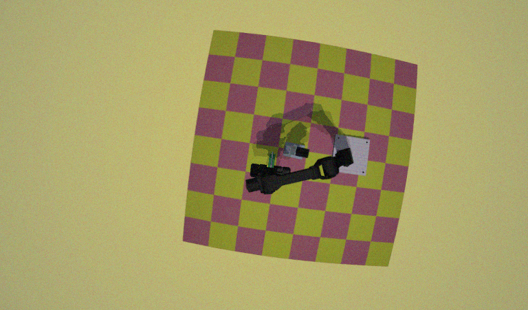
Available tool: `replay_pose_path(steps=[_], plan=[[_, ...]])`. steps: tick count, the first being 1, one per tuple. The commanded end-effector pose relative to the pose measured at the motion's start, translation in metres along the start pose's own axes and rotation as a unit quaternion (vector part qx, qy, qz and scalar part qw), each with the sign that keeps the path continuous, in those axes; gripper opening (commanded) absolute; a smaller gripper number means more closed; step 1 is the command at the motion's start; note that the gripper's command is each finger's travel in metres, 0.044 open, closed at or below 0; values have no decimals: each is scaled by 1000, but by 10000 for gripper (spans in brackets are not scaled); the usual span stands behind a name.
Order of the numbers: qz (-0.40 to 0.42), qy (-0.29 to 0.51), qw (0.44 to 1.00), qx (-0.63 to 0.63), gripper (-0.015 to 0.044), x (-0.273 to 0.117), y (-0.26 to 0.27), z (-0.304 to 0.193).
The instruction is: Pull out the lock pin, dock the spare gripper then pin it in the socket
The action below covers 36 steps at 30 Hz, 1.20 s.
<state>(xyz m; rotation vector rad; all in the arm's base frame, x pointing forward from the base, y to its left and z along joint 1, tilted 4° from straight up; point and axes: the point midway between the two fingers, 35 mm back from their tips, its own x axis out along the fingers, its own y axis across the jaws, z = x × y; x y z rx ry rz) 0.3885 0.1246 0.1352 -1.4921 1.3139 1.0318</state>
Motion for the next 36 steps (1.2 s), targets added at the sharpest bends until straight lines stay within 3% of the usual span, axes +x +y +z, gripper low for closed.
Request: replay_pose_path(steps=[1,36], plan=[[4,6,1000,3,180,17,1,4],[7,9,1000,4,180,74,5,19]])
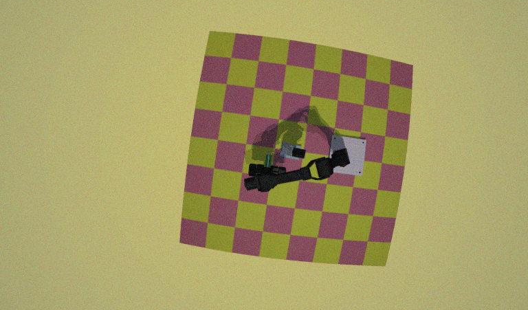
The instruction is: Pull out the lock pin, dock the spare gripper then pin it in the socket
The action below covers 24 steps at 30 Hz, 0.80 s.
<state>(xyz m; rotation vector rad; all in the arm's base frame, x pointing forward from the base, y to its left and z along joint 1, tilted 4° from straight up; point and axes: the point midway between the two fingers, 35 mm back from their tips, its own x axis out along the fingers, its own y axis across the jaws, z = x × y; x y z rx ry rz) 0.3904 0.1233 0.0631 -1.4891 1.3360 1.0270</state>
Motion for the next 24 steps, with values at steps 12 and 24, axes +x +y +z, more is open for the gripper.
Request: replay_pose_path(steps=[12,24], plan=[[0,3,1000,1,101,15,2,3],[0,3,1000,1,0,15,2,3]])
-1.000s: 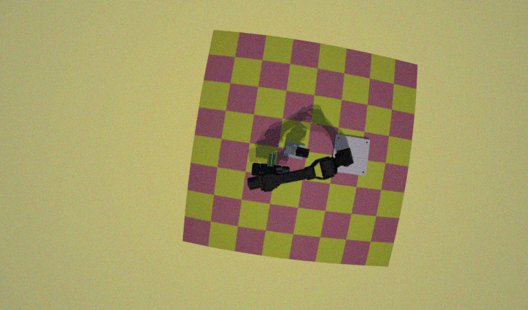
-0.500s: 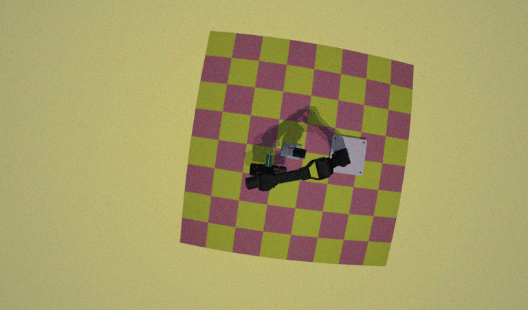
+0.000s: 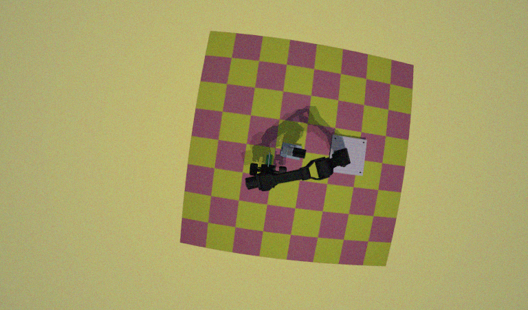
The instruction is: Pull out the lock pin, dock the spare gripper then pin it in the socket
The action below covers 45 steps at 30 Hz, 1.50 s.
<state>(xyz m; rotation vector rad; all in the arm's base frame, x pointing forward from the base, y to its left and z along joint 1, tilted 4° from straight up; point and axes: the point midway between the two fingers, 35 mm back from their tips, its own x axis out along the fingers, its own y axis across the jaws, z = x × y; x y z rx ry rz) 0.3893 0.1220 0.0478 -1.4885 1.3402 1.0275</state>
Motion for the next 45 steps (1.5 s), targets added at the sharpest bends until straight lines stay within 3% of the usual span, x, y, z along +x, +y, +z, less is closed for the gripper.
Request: replay_pose_path(steps=[1,29,45], plan=[[-1,2,1000,1,0,0,0,-1],[-1,1,1000,1,0,-66,0,-18],[5,2,1000,9,0,-63,5,-16]])
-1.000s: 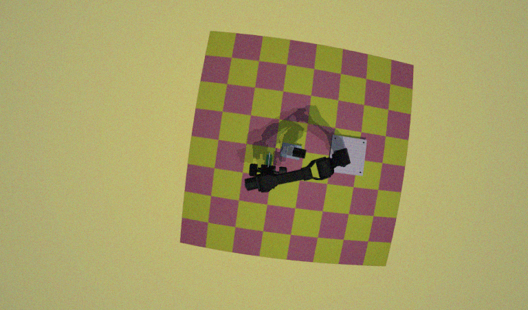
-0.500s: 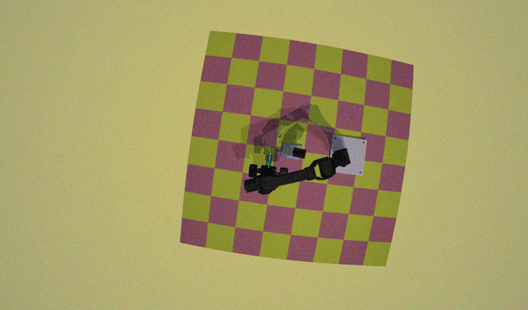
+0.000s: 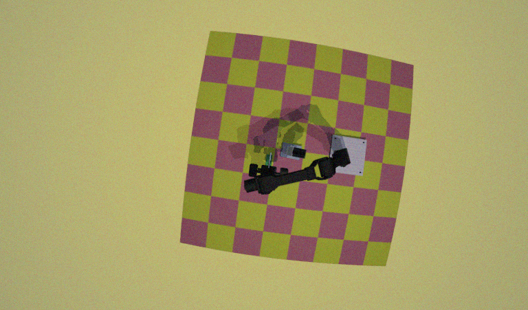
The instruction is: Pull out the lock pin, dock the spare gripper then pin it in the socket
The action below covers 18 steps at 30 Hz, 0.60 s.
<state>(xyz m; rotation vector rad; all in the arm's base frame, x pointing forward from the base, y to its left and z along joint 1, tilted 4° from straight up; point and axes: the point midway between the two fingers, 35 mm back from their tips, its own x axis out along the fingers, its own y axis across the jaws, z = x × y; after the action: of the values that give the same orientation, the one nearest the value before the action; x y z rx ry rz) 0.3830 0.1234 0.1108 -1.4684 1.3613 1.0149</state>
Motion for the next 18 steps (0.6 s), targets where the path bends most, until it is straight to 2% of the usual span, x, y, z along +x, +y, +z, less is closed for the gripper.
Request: replay_pose_path(steps=[1,18], plan=[[0,-1,1000,-1,0,-3,6,1],[7,-4,1000,18,0,-21,57,7]])
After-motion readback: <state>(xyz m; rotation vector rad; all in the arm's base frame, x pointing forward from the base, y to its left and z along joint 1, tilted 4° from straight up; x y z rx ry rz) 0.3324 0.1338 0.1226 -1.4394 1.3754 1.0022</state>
